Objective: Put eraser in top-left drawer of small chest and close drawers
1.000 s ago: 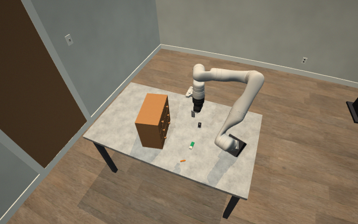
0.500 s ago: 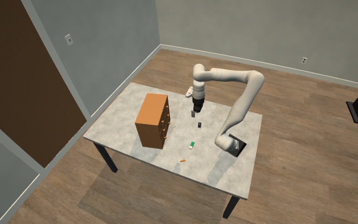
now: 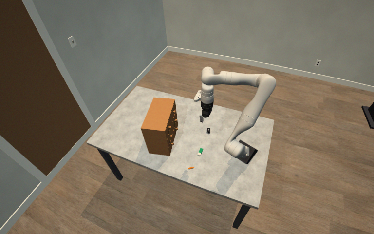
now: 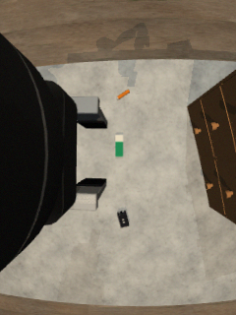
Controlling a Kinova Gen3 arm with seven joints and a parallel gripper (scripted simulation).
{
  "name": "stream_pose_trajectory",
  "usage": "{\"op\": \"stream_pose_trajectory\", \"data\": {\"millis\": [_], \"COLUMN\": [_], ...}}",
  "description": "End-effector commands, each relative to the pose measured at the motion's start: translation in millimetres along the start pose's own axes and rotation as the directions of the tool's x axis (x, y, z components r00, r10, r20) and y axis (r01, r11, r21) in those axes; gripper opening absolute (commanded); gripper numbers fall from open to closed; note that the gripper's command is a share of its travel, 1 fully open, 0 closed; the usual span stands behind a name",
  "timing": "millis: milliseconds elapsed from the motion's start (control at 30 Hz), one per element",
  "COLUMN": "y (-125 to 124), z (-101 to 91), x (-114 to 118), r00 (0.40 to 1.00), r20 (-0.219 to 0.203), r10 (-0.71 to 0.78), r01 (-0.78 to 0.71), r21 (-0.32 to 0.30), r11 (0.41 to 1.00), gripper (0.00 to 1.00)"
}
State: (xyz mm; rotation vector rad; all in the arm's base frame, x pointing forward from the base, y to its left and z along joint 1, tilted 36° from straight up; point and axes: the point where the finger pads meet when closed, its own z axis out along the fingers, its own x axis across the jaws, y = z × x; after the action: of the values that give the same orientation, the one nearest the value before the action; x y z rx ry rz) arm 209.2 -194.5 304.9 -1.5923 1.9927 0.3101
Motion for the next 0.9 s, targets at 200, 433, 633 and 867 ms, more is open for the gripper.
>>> {"op": "stream_pose_trajectory", "data": {"millis": [200, 433, 633, 867], "y": [-5.4, -7.6, -11.3, -16.1], "z": [-0.5, -0.2, -0.5, -0.3], "x": [-4.0, -4.2, -5.0, -6.1], "r00": [0.995, 0.961, 0.900, 0.763], "r20": [0.011, 0.014, 0.017, 0.020], "r10": [0.102, 0.278, 0.436, 0.647], "r01": [-0.102, -0.278, -0.436, -0.647], "r21": [0.012, 0.009, 0.008, 0.006], "r11": [0.995, 0.961, 0.900, 0.763], "gripper": [1.00, 1.00, 1.00, 1.00]}}
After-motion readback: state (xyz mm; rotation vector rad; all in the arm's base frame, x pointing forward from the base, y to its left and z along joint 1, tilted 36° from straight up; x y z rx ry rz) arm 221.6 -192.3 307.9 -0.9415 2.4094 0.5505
